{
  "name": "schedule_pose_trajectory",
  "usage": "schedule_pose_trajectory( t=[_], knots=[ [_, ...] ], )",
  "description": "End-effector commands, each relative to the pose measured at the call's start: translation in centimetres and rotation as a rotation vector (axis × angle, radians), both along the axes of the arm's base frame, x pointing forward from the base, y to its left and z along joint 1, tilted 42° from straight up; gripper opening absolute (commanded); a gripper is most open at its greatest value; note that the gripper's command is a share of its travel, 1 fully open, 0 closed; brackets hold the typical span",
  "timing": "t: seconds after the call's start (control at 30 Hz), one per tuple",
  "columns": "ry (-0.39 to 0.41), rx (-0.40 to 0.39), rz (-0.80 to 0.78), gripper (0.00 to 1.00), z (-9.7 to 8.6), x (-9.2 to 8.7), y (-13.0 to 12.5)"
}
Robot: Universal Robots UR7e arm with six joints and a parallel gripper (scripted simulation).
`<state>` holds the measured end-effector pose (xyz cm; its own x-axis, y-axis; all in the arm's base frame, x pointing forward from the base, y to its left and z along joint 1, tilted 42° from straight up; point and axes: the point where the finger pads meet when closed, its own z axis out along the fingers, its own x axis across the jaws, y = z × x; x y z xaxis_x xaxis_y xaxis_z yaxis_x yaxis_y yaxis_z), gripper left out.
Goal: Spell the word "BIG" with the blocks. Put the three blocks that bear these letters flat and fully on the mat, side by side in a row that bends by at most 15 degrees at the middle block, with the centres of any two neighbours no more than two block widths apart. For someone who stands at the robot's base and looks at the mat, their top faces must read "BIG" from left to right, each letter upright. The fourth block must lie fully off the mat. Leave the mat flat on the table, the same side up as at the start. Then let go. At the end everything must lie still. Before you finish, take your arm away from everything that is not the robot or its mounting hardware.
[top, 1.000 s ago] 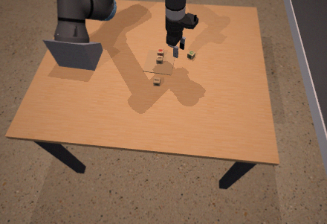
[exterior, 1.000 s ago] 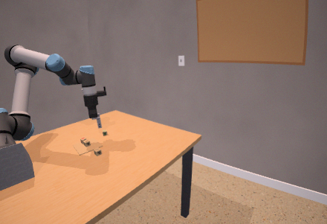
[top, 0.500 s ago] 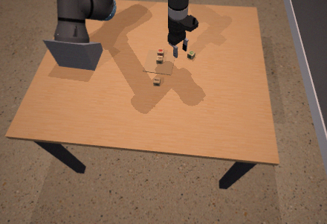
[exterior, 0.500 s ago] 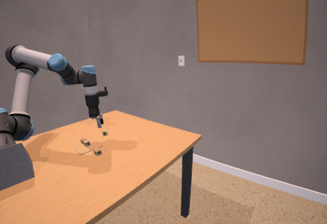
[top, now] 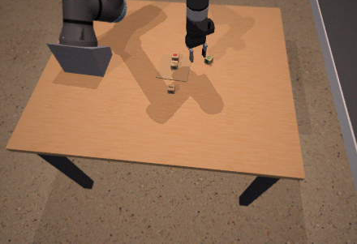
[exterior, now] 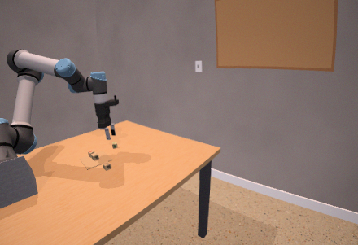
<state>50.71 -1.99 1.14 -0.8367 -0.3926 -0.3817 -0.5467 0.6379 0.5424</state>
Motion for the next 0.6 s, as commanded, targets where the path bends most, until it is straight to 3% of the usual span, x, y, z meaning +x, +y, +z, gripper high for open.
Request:
schedule_pose_trajectory(
  t=[0.0, 0.13, 0.57],
  knots=[
    [0.092, 0.005, -0.104, 1.00, -0.03, 0.22, 0.04],
    [0.119, 0.007, -0.134, 1.00, -0.02, 0.26, 0.06],
    [0.310, 0.016, -0.350, 1.00, 0.10, 0.53, 0.25]
  ],
)
